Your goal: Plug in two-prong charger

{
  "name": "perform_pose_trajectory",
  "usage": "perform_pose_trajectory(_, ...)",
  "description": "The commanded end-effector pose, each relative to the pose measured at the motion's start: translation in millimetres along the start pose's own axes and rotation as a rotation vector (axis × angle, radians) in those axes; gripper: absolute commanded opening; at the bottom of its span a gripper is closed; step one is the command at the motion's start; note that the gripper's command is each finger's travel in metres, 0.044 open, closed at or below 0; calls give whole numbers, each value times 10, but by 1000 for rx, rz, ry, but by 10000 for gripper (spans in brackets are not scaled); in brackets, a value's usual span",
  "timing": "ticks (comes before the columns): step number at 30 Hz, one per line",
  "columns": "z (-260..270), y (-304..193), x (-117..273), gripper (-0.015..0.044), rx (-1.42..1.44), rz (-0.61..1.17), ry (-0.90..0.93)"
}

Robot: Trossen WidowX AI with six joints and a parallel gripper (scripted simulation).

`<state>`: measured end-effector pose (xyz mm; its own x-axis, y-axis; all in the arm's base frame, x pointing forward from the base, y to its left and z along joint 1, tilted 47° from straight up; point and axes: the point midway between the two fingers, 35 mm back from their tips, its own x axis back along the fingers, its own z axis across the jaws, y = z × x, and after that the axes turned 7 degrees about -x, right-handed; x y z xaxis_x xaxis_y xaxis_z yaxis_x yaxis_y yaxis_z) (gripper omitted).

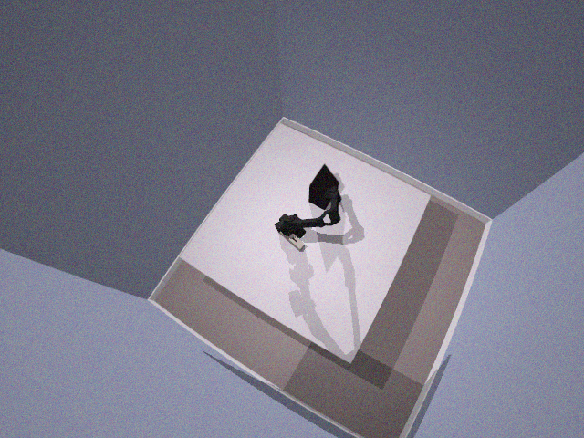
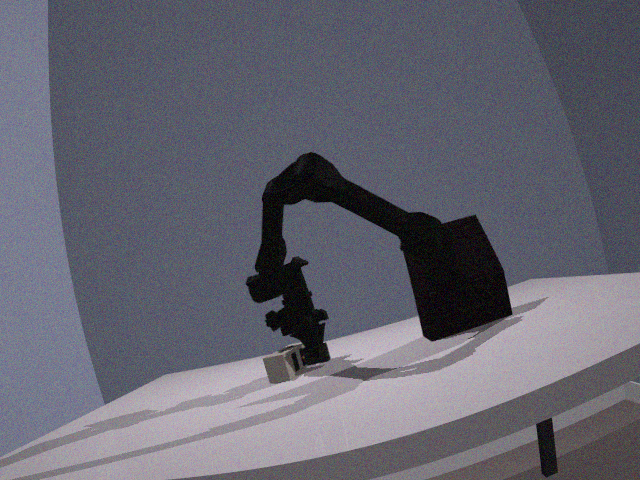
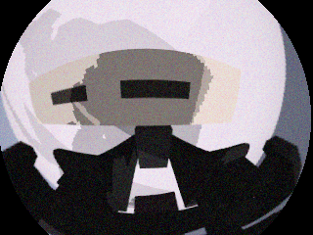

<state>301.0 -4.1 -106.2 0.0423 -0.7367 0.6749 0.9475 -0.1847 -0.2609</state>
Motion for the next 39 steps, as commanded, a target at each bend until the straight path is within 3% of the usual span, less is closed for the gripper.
perform_pose_trajectory(1, 4, 28, 5, 0, -1, -4, 1)
perform_pose_trajectory(39, 24, 172, 10, 0, -1, -4, 1)
